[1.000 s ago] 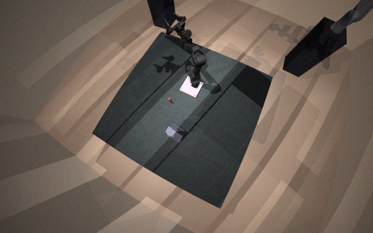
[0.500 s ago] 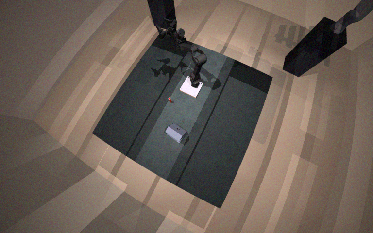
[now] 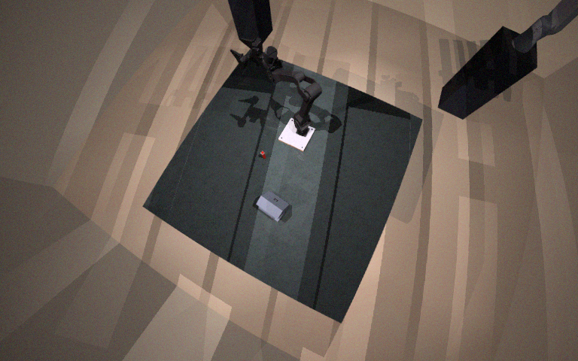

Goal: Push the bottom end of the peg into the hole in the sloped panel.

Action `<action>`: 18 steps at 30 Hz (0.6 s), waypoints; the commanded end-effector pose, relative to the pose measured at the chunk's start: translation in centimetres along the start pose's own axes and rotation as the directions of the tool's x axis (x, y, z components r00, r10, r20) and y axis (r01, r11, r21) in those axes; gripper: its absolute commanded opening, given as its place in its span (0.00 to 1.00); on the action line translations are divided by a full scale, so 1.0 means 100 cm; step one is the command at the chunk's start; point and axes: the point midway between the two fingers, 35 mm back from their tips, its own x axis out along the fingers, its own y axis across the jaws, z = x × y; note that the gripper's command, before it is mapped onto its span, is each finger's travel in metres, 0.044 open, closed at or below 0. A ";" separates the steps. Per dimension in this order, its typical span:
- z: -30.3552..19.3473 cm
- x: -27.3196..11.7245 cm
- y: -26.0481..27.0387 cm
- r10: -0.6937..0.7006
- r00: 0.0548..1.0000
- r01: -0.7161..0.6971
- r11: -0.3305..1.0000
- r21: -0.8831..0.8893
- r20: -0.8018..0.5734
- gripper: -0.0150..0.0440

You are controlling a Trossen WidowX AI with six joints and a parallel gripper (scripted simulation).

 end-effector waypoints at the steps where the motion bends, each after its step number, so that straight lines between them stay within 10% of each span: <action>1: -0.007 0.006 0.015 0.024 0.999 -0.024 1.000 0.010 -0.031 1.00; 18: -0.065 0.022 0.087 0.152 0.951 -0.128 0.986 0.104 -0.271 1.00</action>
